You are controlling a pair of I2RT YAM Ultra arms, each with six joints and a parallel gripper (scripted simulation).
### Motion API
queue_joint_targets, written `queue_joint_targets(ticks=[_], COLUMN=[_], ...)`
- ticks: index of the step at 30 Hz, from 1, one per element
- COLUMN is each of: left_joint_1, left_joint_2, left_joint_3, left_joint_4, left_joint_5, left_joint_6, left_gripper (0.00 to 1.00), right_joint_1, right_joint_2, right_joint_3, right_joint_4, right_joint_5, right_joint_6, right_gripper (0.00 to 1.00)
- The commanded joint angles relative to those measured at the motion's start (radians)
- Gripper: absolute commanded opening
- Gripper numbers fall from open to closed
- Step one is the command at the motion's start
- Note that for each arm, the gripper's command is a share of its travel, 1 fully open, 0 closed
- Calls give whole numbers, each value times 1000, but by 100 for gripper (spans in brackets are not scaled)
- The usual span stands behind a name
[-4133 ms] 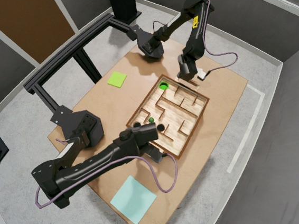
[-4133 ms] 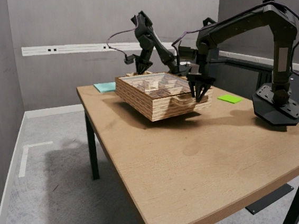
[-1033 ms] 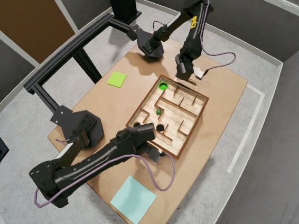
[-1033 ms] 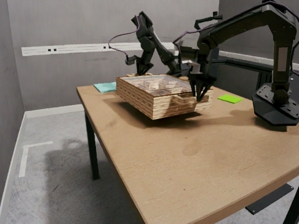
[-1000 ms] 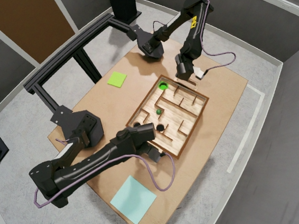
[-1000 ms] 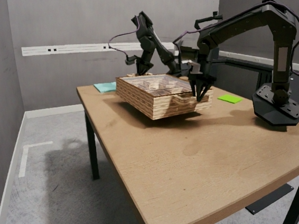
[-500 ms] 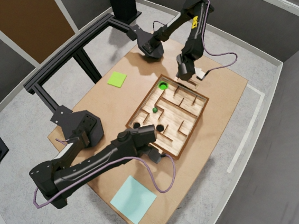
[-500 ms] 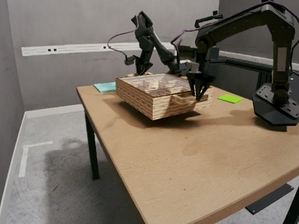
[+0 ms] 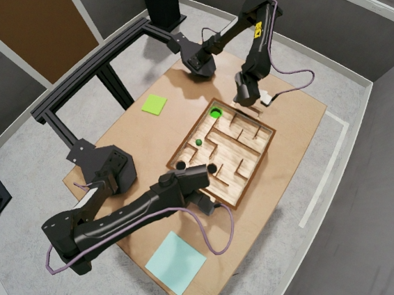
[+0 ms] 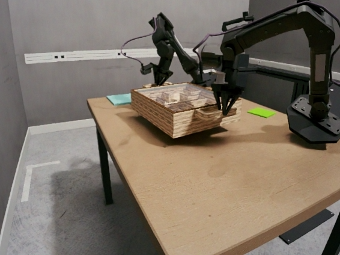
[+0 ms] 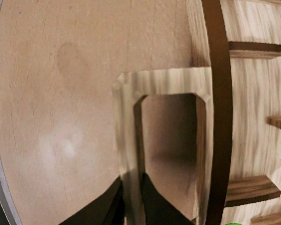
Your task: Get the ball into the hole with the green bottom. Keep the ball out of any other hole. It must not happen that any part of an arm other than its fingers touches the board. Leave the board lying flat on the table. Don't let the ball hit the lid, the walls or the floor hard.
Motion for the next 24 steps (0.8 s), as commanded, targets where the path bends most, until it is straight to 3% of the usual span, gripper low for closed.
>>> queue_joint_targets(ticks=[1, 5, 7, 9, 12, 16, 24], left_joint_1=[-87, -97, -103, -108, -107, -119, -111], left_joint_2=[11, 9, 13, 16, 13, -37, -52], left_joint_3=[65, 59, 56, 52, 46, -21, -43], left_joint_4=[141, 153, 155, 151, 158, 215, 261], left_joint_5=[59, 30, 17, 2, 19, -35, -3], left_joint_6=[23, 11, 3, -8, 6, 1, 52], left_gripper=[0, 0, 0, 0, 0, 0, 0], right_joint_1=[77, 80, 78, 76, 80, 97, 109], right_joint_2=[18, 8, 19, -42, -28, -44, -23], right_joint_3=[76, 56, -25, -16, -5, -69, -13], right_joint_4=[134, 179, 199, 210, 198, 253, 209], right_joint_5=[-95, -78, -74, -72, -73, -23, -16], right_joint_6=[-29, -42, -43, -51, -49, -41, -34], right_gripper=[0, 0, 0, 0, 0, 0, 0])
